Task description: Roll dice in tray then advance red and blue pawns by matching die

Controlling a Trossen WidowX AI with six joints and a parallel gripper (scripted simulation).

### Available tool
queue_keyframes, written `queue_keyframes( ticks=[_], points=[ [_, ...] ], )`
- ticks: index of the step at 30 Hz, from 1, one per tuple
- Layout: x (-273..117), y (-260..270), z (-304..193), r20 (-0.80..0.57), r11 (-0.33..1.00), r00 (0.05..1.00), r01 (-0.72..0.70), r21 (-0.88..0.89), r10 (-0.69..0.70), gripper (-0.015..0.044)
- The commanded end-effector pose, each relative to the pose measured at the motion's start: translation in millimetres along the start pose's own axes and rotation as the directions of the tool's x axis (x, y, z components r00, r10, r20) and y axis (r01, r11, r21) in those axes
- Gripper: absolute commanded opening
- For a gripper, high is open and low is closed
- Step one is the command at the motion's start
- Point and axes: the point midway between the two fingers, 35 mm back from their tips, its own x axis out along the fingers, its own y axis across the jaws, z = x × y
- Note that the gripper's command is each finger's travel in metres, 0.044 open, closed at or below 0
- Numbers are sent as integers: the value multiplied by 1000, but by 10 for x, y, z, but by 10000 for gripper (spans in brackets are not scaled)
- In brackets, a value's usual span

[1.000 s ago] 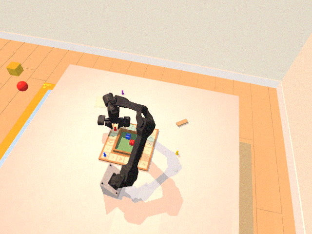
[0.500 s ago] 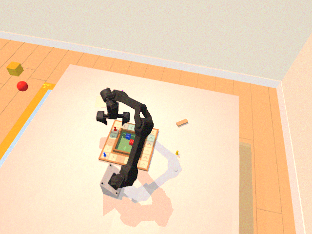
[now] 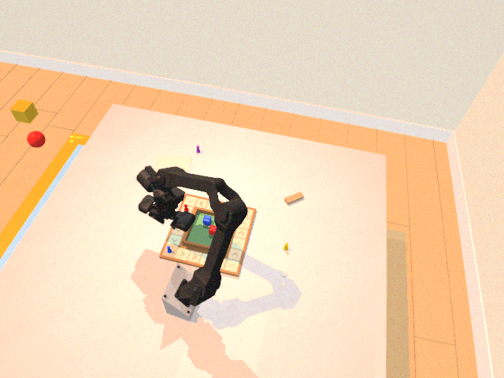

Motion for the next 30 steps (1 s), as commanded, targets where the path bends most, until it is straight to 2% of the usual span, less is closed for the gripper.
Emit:
queue_keyframes(
  ticks=[1,11,30],
  points=[
    [86,-227,-528,-10,980,1000,17,199,-15,200],
    [102,-236,-546,-10,978,1000,17,206,-16,200],
    [442,-237,-541,-9,978,1000,17,207,-16,200]
  ],
)
